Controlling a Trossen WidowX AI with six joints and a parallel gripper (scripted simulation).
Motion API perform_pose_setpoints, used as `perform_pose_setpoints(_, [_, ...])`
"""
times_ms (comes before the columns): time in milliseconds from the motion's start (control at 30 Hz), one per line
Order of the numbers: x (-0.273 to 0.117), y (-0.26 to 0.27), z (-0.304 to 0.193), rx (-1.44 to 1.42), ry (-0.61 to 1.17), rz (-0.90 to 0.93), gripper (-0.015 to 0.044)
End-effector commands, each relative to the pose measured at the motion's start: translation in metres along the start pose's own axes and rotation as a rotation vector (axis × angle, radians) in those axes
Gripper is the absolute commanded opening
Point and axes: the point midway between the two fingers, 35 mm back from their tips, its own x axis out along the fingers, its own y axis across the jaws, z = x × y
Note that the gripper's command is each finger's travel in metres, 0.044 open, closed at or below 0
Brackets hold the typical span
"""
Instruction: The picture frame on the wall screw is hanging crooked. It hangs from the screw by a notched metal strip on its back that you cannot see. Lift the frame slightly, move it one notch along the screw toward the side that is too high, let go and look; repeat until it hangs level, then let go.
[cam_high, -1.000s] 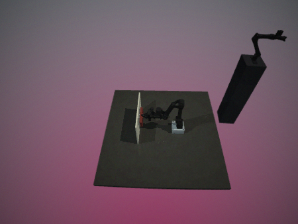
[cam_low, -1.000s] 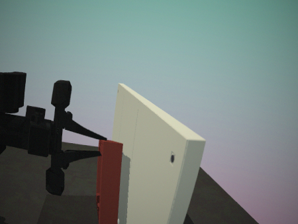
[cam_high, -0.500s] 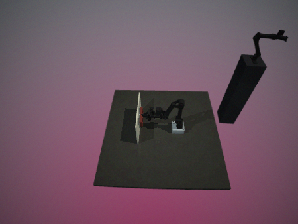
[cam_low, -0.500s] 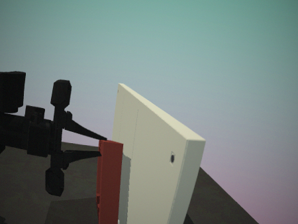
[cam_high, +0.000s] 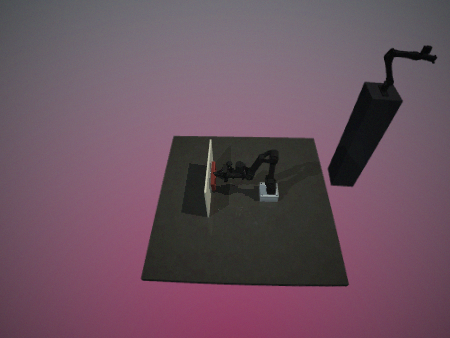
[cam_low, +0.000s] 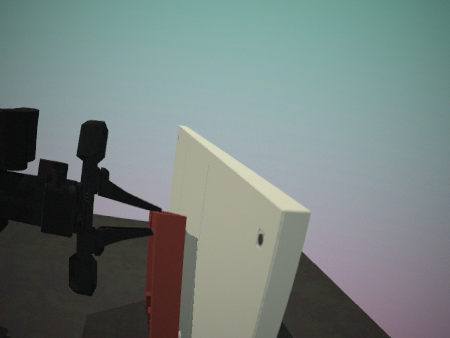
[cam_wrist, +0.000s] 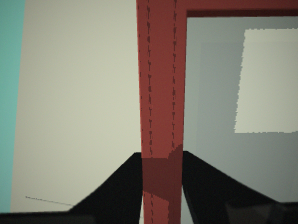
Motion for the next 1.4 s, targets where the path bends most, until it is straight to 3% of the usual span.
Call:
perform_pose_setpoints(0, [0.0007,0.0028,0.0007,0.003,-0.002,0.013,0.0])
perform_pose_setpoints(1367, [0.001,-0.0058,0.0018,0.041,-0.004,0.004,0.0])
